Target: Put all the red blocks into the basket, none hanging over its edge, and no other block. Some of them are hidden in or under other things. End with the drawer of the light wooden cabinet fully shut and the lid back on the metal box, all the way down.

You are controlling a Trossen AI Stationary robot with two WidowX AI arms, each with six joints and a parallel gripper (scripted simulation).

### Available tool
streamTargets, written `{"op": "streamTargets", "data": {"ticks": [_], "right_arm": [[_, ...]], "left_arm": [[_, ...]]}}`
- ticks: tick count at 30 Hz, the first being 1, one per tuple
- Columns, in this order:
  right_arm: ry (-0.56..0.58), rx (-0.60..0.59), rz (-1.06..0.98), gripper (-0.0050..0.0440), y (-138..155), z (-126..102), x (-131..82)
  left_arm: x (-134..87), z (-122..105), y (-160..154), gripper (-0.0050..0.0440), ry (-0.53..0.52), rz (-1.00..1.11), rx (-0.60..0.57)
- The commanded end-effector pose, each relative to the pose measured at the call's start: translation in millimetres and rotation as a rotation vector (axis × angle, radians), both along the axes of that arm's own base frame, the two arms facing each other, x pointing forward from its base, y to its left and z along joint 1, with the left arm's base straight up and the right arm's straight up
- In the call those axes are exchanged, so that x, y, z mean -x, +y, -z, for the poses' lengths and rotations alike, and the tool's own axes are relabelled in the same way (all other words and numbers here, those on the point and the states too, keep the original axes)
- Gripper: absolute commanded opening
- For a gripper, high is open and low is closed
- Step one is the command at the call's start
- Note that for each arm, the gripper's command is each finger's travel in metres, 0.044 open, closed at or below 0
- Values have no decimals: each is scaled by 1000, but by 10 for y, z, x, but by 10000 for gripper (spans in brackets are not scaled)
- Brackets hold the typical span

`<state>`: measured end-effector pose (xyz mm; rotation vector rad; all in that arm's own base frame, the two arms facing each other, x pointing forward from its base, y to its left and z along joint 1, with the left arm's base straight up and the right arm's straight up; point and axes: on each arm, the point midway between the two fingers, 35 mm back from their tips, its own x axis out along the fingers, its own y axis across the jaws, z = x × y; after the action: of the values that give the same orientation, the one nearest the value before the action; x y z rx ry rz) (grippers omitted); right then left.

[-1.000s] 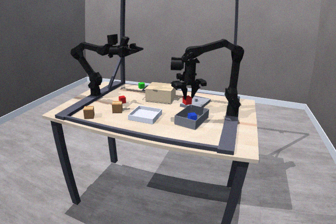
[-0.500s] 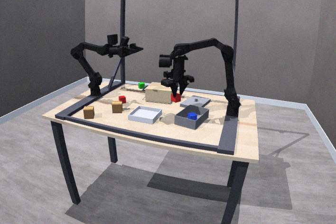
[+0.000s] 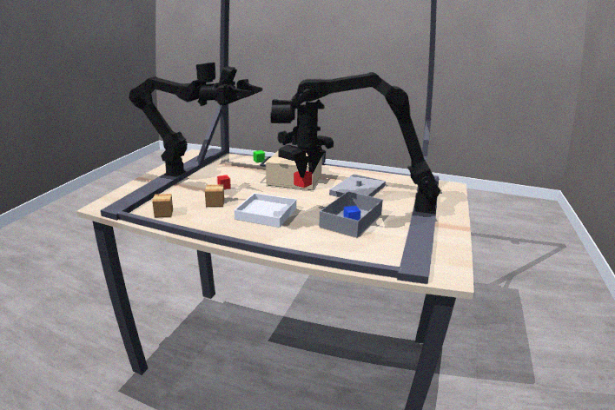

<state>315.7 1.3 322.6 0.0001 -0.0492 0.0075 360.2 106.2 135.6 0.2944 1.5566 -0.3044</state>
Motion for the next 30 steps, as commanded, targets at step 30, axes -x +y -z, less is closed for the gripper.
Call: {"op": "streamTargets", "data": {"ticks": [30], "right_arm": [[-39,5,5,400,-14,-142,28]], "left_arm": [[-721,-49,213,-50,-58,-349,-5]]}}
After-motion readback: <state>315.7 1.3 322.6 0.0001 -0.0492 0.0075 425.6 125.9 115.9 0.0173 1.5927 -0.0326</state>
